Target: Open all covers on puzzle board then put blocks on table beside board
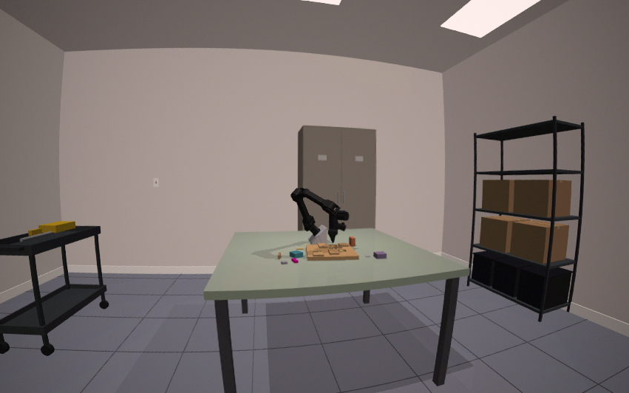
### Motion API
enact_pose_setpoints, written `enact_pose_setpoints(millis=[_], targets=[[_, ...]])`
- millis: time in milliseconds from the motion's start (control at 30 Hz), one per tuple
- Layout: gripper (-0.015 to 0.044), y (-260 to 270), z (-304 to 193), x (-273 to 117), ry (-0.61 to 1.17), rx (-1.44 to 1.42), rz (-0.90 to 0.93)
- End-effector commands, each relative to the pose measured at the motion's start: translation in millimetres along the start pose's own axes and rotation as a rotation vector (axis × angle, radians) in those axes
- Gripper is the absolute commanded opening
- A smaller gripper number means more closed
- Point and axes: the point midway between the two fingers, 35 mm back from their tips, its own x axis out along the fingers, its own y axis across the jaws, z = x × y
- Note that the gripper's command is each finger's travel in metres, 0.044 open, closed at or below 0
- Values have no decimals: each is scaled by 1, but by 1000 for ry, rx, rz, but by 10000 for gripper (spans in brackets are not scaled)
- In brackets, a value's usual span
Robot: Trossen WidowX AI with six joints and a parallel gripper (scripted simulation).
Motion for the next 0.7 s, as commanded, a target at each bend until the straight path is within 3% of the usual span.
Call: enact_pose_setpoints(millis=[0, 667], targets=[[144, 0, -1, 4, 4, -5, -1], [144, 0, -1, 20, 5, -5, -2]])
